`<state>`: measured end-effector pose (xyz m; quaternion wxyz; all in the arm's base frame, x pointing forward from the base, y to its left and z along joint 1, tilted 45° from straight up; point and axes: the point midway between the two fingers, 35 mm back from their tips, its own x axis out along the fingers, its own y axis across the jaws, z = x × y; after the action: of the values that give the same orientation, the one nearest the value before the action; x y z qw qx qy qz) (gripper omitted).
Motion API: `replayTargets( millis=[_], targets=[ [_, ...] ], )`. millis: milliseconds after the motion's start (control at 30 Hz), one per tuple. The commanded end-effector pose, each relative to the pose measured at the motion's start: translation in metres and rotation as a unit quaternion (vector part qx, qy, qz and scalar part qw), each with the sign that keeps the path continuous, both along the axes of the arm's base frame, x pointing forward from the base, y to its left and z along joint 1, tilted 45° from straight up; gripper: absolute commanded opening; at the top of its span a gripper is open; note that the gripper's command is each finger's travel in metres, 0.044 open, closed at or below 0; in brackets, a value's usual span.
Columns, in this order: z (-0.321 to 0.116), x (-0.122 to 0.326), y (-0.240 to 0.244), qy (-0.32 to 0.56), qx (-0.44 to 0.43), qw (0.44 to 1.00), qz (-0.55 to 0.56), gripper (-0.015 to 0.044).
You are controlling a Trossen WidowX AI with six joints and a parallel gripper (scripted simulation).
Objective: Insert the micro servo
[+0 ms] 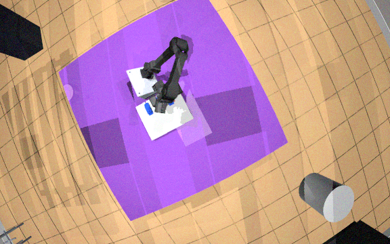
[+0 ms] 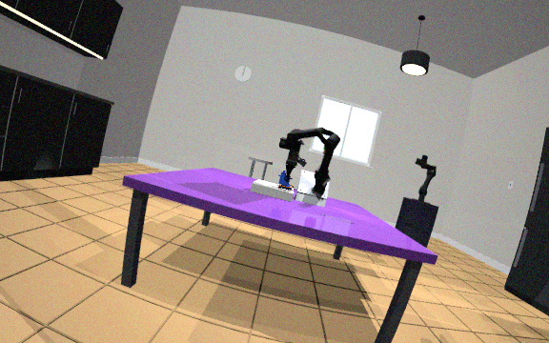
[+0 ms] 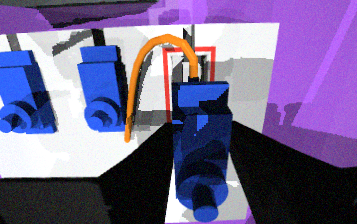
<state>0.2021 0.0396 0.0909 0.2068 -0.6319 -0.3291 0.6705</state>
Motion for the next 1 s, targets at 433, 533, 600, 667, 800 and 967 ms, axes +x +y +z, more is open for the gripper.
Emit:
replayTargets(
  millis=[433,533,600,667,800,967],
  targets=[
    [-0.011,-0.016,0.007,-0.001,-0.001,1.0,-0.001,0.0],
    [-0.014,-0.016,0.01,-0.001,-0.001,1.0,0.0,0.0],
    [-0.014,-0.016,0.011,-0.001,-0.001,1.0,0.0,0.0],
    [-0.014,-0.016,0.011,-0.001,-0.001,1.0,0.0,0.0],
    [-0.014,-0.016,0.011,-0.001,-0.001,1.0,0.0,0.0],
    [-0.015,-0.017,0.012,-0.001,-0.001,1.0,0.0,0.0]
  ],
)
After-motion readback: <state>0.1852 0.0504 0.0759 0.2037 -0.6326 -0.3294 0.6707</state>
